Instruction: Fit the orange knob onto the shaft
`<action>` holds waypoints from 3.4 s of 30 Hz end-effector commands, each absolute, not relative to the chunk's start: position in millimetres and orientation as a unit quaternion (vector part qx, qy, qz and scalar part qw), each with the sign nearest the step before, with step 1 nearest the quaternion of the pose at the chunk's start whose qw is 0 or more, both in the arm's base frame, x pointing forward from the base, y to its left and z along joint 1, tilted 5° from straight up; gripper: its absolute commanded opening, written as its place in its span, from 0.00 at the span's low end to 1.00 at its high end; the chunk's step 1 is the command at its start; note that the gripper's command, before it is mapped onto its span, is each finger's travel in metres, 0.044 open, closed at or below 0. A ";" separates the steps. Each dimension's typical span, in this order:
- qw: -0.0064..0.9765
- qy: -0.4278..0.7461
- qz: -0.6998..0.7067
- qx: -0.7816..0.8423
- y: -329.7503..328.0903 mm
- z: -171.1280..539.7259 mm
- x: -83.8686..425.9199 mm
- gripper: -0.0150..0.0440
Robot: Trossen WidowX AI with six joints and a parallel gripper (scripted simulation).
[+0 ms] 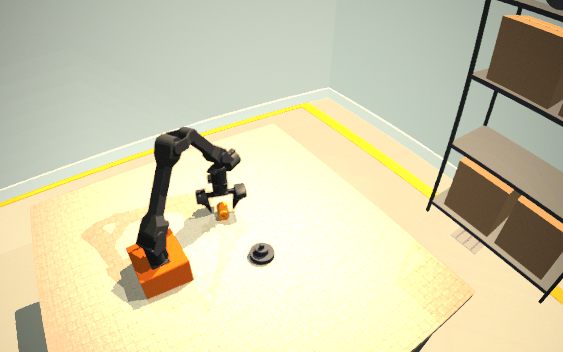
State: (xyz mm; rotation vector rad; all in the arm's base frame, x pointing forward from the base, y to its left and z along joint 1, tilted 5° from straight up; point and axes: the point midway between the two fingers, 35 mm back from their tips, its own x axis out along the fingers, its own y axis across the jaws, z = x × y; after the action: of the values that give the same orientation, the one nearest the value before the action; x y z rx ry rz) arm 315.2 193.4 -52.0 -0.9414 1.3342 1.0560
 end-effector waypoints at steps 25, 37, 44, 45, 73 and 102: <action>0.566 0.566 0.449 -0.398 194.3 -52.8 315.4 0.56; 0.612 0.515 0.482 -0.359 184.3 -46.6 313.3 0.56; 0.642 0.477 0.502 -0.329 177.4 -43.4 311.6 0.56; 0.646 0.472 0.505 -0.325 176.3 -43.0 311.3 0.56; 0.739 0.306 0.567 -0.197 145.8 -39.5 302.7 0.56; 0.792 0.115 0.597 -0.050 115.9 -50.6 292.0 0.56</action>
State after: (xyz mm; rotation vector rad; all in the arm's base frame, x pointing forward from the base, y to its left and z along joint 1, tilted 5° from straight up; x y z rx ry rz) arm 293.7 119.2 -49.0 -0.1411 0.2890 1.2842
